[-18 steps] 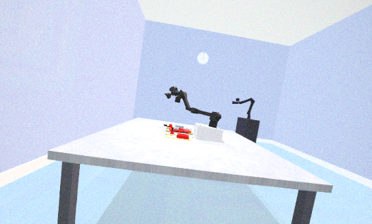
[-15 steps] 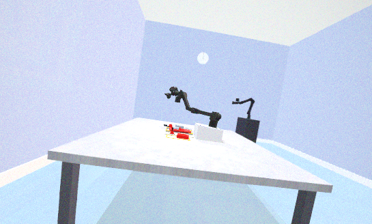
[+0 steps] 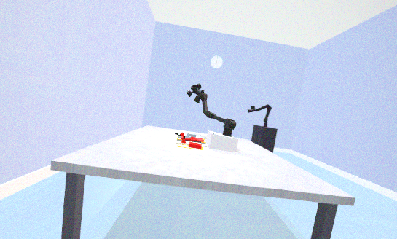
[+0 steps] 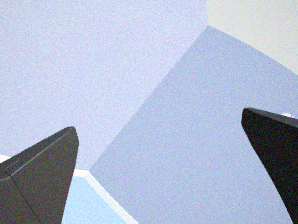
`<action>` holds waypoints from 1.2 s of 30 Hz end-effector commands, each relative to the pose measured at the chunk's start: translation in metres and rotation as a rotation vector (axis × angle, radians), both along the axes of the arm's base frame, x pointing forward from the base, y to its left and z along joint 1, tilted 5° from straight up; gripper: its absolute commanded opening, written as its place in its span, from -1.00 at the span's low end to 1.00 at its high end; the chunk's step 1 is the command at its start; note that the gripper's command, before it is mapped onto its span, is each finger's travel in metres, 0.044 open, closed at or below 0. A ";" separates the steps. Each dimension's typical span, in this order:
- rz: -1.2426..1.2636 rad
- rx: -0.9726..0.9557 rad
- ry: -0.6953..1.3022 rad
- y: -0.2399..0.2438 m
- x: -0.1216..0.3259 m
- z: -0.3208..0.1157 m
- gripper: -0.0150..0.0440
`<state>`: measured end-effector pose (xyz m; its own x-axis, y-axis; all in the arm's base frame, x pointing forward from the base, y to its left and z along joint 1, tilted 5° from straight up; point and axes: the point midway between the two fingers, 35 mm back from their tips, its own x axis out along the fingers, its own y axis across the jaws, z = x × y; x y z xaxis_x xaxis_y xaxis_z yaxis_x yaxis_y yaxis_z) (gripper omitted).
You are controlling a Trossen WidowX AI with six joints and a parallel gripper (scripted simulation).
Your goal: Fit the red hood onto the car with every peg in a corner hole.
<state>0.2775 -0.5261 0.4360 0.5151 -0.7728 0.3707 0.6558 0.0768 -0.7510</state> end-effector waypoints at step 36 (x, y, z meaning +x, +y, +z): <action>-0.651 -1.052 0.051 0.272 -0.228 0.270 1.00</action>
